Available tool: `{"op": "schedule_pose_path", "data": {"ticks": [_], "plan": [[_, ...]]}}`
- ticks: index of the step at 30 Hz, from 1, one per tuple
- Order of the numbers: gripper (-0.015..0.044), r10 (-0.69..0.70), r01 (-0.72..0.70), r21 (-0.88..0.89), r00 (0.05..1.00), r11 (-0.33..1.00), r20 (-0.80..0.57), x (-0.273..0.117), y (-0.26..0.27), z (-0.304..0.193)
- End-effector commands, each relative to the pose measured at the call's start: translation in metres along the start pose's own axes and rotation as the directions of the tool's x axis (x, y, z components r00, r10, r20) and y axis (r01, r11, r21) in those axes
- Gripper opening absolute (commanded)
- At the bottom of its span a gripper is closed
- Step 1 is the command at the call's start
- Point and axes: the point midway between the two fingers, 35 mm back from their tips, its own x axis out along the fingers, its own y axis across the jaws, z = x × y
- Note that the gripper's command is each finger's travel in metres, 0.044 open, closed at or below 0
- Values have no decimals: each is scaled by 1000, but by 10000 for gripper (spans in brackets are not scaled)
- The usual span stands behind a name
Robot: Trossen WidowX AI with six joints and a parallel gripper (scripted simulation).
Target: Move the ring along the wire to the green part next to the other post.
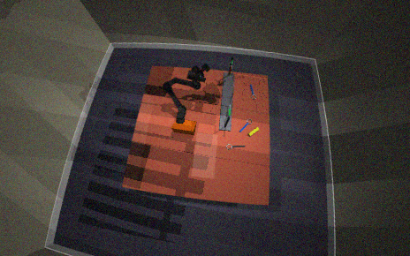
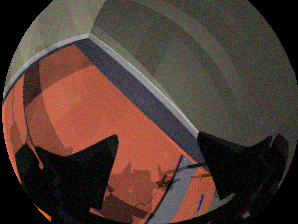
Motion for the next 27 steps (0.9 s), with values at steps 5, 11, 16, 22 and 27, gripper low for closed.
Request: {"op": "schedule_pose_path", "data": {"ticks": [5,11,16,22,27], "plan": [[269,-142,123,146,982,982,128,13,-35,9],[160,-405,284,426,885,859,228,33,-94,5],[160,-607,375,636,772,675,189,50,-133,-14],[160,-783,464,795,622,390,21,73,-163,-53],[160,-854,540,831,490,137,-178,93,-170,-91]]}}
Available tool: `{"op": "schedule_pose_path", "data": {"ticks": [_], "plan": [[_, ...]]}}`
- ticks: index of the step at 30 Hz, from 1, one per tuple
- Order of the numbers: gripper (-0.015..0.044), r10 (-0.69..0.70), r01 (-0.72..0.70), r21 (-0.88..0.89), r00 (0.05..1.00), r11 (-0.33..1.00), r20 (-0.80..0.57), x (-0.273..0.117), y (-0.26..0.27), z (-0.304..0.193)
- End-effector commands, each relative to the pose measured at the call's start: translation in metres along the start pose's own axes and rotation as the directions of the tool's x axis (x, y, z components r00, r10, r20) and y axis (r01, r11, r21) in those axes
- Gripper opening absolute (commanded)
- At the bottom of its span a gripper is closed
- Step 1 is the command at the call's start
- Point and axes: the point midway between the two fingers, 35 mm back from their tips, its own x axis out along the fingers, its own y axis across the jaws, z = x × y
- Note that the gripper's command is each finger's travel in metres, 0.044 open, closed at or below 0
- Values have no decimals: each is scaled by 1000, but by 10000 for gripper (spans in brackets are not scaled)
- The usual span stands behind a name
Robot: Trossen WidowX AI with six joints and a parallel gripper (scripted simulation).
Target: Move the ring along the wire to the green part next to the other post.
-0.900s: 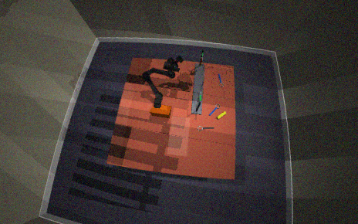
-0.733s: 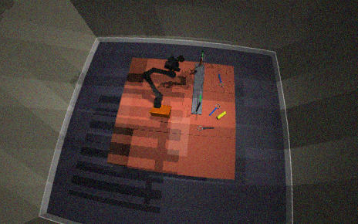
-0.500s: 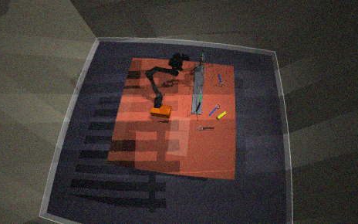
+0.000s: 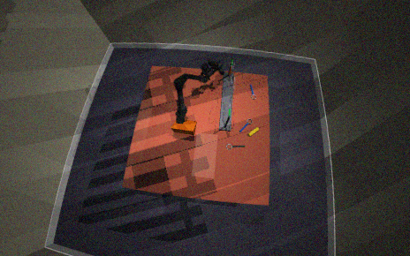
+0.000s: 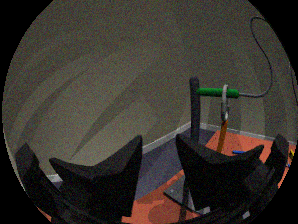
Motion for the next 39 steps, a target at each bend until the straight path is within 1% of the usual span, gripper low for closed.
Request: {"op": "schedule_pose_path", "data": {"ticks": [1,4,8,13,18,20,27,34,39], "plan": [[160,-150,150,51,989,987,3,11,-11,-19],[160,-296,296,75,955,952,-9,15,-21,-42],[160,-475,475,70,880,877,-24,12,-29,-74],[160,-661,661,14,750,750,-21,-3,-29,-111],[160,-791,790,-76,612,609,26,-26,-17,-139],[160,-804,803,-89,593,589,36,-30,-15,-142],[160,-804,803,-89,594,589,36,-27,-15,-141],[160,-801,801,-91,597,592,39,3,-46,-95],[160,-801,801,-92,597,592,40,6,-49,-90]]}}
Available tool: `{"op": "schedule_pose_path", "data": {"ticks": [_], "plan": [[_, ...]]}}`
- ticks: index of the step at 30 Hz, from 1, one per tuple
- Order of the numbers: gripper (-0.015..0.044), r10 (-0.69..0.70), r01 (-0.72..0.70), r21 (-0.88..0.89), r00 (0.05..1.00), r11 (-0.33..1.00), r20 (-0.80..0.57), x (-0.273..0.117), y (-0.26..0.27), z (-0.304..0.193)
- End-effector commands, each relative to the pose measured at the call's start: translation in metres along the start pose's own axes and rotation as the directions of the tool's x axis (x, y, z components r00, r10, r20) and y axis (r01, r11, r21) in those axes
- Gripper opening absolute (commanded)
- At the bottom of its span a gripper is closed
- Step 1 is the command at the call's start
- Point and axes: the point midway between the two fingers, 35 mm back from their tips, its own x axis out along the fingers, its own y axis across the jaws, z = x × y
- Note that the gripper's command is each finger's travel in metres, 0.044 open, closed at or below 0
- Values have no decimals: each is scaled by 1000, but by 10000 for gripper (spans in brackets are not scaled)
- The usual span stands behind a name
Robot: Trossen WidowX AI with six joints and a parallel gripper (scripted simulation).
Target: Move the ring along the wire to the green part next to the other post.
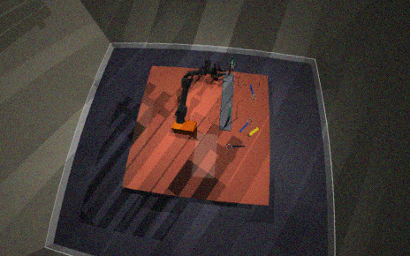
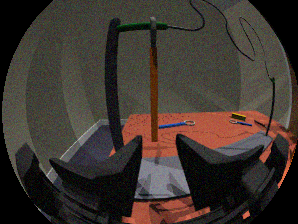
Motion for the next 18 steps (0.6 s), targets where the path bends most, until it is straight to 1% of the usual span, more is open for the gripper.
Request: {"op": "schedule_pose_path", "data": {"ticks": [1,18], "plan": [[160,12,-12,3,1000,1000,-13,0,4,-1],[160,14,-14,2,1000,1000,-11,25,6,-2]]}}
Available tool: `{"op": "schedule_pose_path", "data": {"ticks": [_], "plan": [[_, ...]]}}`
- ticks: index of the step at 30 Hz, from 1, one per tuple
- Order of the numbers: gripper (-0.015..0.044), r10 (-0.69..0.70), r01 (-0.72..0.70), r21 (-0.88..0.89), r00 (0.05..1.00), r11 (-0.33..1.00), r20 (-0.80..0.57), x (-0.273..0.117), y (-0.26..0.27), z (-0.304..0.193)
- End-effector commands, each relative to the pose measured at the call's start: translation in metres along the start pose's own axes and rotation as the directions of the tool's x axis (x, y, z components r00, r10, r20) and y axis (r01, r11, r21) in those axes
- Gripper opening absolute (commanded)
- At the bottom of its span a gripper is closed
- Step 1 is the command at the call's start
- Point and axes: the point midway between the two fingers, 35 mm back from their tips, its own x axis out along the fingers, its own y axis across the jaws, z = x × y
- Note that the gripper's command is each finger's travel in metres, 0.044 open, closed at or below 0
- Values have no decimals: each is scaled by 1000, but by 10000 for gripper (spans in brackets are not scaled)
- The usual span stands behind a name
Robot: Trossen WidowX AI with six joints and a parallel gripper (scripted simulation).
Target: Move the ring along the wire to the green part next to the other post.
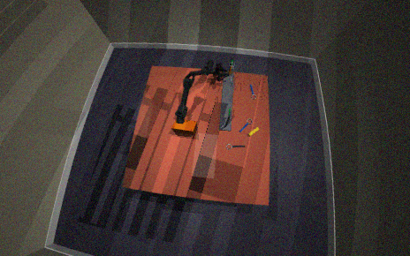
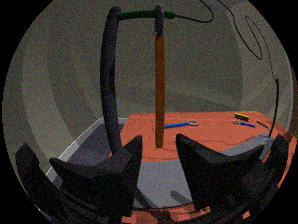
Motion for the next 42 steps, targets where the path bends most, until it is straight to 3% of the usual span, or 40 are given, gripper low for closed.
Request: {"op": "schedule_pose_path", "data": {"ticks": [1,29,42], "plan": [[160,3,-3,8,1000,1000,2,5,2,2],[160,6,-6,6,1000,1000,3,49,0,3],[160,6,-6,6,1000,1000,4,50,0,3]]}}
